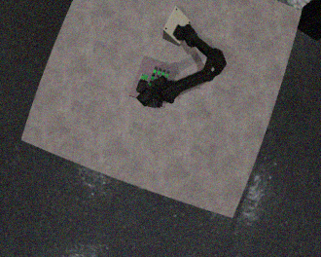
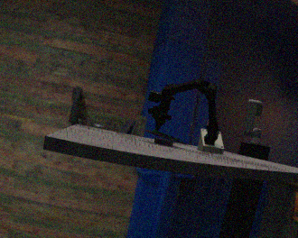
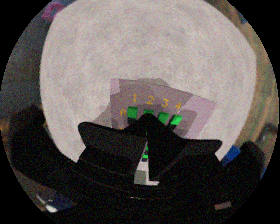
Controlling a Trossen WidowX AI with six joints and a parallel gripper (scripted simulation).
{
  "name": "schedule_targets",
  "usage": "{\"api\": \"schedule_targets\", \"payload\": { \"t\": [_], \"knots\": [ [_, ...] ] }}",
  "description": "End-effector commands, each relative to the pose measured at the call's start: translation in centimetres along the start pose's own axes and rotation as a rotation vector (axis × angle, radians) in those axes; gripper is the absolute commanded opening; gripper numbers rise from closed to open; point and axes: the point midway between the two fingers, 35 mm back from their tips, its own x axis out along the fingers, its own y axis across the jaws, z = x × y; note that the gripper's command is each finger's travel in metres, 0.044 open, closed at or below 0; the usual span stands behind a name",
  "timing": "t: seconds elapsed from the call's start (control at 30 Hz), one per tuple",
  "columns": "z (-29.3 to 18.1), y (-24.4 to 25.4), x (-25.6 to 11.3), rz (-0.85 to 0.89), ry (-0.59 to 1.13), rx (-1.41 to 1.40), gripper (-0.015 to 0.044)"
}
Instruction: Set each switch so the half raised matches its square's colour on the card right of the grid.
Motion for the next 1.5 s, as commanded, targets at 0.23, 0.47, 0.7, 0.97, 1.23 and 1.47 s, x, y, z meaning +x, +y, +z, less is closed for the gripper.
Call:
{"api": "schedule_targets", "payload": {
  "t": [0.23, 0.47, 0.7, 0.97, 1.23, 1.47],
  "knots": [
    [0.0, 0.0, 0.3, 0.005, 0.000, 0.006, 0.0000],
    [0.0, 0.0, 0.4, 0.005, 0.000, 0.006, 0.0000],
    [0.0, 0.0, 0.4, 0.005, 0.000, 0.006, 0.0000],
    [0.1, -0.1, -1.1, 0.000, -0.006, 0.001, 0.0000],
    [-0.3, -0.1, -6.1, 0.003, -0.025, 0.008, 0.0000],
    [-0.3, -2.4, -6.1, 0.002, -0.025, 0.007, 0.0000]
  ]
}}
